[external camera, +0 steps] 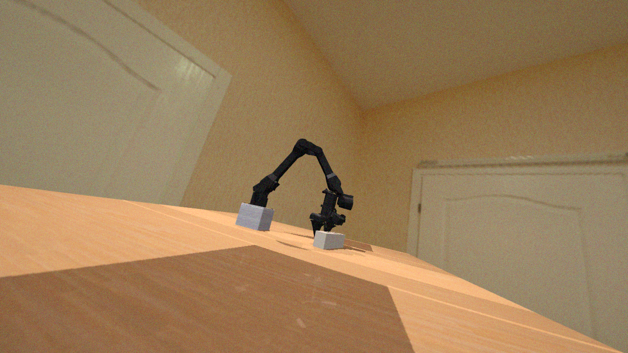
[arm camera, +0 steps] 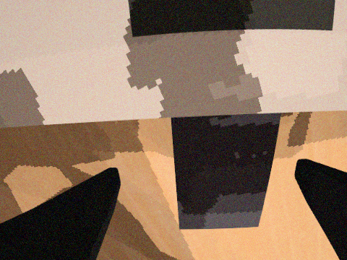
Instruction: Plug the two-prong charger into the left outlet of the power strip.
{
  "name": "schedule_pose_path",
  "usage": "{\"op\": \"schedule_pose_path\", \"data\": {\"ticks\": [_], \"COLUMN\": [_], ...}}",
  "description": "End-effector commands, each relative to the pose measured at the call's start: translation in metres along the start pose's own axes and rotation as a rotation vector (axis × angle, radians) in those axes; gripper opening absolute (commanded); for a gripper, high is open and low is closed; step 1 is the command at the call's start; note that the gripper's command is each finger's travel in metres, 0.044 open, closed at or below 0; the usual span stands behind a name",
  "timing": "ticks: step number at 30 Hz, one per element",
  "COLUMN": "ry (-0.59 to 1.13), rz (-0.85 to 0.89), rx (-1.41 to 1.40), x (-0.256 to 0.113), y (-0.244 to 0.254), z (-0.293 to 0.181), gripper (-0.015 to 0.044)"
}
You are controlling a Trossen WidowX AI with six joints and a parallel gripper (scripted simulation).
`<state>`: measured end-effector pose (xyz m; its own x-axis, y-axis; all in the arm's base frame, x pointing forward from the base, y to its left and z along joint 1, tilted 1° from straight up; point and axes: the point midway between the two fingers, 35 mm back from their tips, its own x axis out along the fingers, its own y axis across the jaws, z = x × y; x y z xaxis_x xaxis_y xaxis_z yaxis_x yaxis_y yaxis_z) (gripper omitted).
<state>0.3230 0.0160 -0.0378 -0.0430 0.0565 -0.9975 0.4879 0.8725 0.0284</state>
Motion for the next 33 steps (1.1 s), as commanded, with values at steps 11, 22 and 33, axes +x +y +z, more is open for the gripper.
{"op": "schedule_pose_path", "data": {"ticks": [11,22,33], "ry": [-0.001,0.000,0.001], "rz": [-0.005,-0.005,-0.005], "rx": [0.003,0.003,0.003], "x": [0.002,0.003,0.004], "y": [0.000,0.001,0.000], "z": [-0.018,-0.032,-0.047], "gripper": [0.0440,0.0440,0.0440]}}
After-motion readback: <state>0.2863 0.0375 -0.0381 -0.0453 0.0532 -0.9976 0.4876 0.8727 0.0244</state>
